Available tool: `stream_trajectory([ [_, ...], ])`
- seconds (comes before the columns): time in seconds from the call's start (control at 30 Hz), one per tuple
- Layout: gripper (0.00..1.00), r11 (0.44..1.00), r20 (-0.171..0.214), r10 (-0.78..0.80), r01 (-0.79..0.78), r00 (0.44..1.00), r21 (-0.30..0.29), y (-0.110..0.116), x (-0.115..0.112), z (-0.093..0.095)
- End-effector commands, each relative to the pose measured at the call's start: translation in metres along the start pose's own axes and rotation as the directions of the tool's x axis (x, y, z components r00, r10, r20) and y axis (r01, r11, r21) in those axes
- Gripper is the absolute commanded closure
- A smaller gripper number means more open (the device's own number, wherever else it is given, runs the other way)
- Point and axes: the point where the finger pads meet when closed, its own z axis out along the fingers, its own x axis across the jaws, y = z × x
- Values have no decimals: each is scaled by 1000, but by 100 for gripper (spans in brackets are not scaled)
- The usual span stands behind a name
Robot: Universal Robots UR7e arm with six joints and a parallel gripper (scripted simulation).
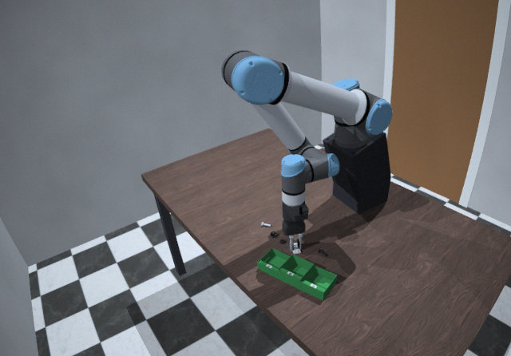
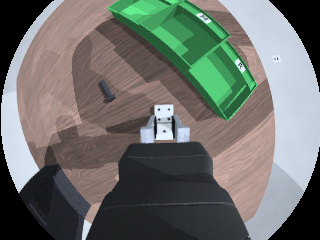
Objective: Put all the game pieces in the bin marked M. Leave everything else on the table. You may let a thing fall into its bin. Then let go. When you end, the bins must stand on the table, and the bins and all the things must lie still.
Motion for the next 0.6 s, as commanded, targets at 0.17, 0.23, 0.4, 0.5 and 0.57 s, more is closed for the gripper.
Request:
stream_trajectory([
  [0.17,51,1000,0,-1,1,1000,0,0,0,0],
  [0.23,51,1000,0,-1,1,1000,0,0,0,0],
  [0.4,51,1000,1,-2,2,1000,0,-1,-2,-4],
  [0.5,51,1000,1,-1,1,1000,0,0,-2,-14],
  [0.57,51,1000,1,-1,1,1000,0,0,-2,-21],
])
